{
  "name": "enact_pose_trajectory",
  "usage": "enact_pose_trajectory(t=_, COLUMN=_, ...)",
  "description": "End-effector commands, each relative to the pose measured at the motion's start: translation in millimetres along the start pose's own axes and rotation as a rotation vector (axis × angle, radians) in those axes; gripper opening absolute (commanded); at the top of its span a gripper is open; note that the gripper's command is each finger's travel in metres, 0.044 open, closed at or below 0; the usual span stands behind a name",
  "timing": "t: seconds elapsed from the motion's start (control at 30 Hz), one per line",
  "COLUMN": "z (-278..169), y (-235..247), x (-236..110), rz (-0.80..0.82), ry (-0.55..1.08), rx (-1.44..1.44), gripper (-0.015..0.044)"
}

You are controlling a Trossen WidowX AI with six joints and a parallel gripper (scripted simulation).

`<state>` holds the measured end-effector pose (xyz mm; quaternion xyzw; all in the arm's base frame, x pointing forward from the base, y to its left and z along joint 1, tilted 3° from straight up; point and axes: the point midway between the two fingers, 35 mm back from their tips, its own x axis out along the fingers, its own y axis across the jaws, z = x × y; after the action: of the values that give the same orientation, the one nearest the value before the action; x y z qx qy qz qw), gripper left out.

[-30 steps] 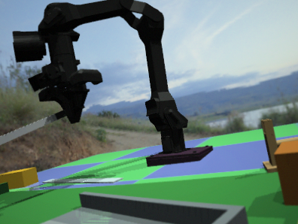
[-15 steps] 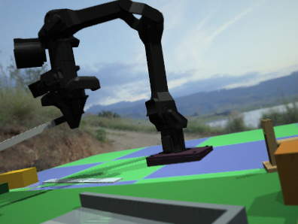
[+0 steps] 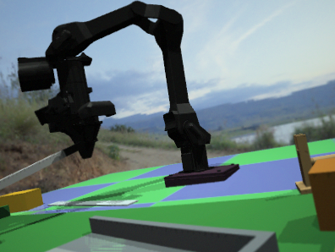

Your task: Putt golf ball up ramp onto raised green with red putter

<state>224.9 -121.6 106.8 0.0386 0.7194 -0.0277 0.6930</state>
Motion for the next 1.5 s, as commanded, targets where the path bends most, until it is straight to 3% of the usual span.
enact_pose_trajectory(t=0.0, z=1, y=-1, x=7, rz=-0.002, ry=-0.003, rx=0.004, gripper=0.0)
enact_pose_trajectory(t=0.4, z=0, y=0, x=25, rz=-0.002, ry=-0.003, rx=0.004, gripper=0.0)
enact_pose_trajectory(t=1.1, z=0, y=-2, x=25, rz=0.002, ry=0.004, rx=0.005, gripper=0.0)
enact_pose_trajectory(t=1.47, z=1, y=109, x=25, rz=0.008, ry=-0.003, rx=0.004, gripper=0.0)
